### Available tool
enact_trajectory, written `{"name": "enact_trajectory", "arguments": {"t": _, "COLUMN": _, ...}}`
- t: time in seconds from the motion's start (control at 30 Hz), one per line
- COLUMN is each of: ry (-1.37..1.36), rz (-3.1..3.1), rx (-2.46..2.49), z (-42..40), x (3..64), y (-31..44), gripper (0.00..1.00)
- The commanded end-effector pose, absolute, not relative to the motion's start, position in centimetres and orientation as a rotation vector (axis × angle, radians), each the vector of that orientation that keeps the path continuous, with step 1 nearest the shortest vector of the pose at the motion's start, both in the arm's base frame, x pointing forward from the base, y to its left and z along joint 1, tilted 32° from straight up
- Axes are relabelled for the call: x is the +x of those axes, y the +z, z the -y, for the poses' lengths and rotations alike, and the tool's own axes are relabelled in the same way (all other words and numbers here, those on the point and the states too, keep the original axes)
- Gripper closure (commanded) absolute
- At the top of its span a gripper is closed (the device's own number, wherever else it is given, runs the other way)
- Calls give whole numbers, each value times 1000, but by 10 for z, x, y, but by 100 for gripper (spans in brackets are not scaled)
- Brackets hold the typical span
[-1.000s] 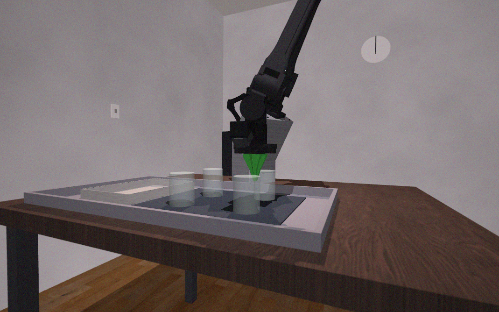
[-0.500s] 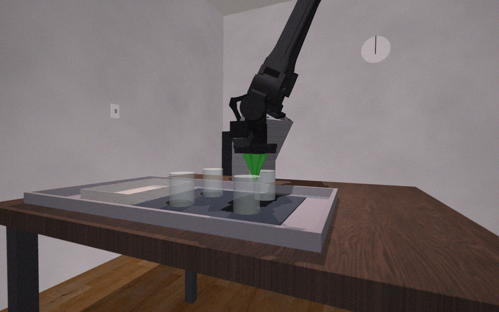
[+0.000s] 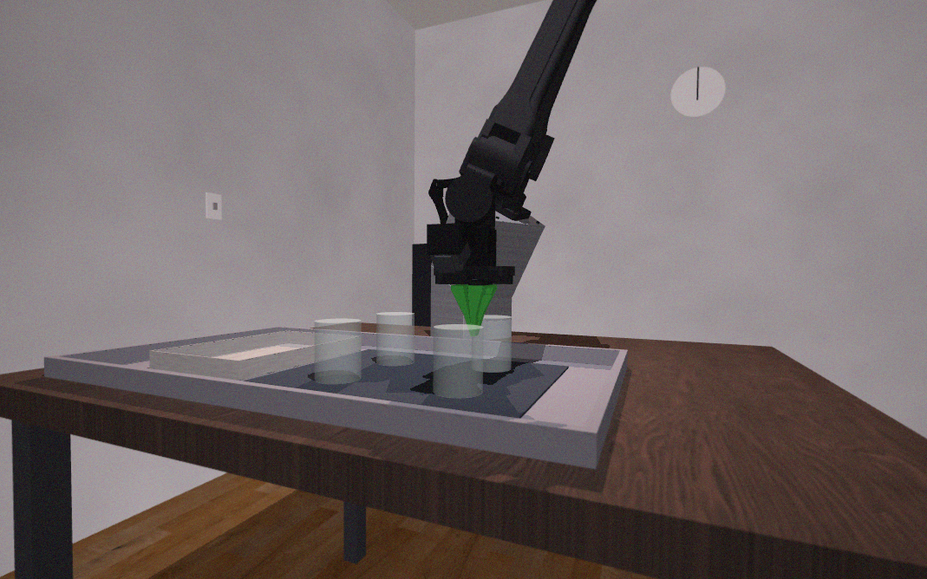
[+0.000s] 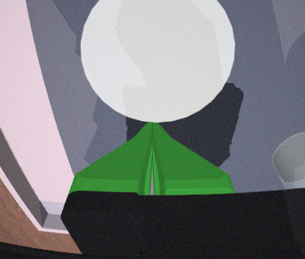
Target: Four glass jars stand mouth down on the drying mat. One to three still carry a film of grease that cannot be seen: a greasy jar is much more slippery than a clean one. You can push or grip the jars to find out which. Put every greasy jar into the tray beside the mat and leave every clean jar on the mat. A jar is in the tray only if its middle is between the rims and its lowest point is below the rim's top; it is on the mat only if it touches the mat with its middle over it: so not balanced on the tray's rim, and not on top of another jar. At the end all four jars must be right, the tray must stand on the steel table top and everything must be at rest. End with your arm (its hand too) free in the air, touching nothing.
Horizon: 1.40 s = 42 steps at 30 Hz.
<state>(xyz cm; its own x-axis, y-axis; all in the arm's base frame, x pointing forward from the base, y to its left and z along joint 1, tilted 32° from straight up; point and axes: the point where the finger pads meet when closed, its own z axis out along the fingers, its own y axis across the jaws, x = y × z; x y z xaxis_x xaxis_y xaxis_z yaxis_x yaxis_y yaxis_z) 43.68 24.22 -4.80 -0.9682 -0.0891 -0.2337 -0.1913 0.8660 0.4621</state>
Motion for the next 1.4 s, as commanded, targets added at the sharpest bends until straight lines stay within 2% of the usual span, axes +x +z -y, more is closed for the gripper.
{"name": "enact_trajectory", "arguments": {"t": 0.0, "ry": 736, "rz": -2817, "rx": -211, "z": -245, "x": 449, "y": -40, "gripper": 100}}
{"name": "enact_trajectory", "arguments": {"t": 1.37, "ry": 736, "rz": -2817, "rx": -211, "z": -245, "x": 454, "y": -39, "gripper": 100}}
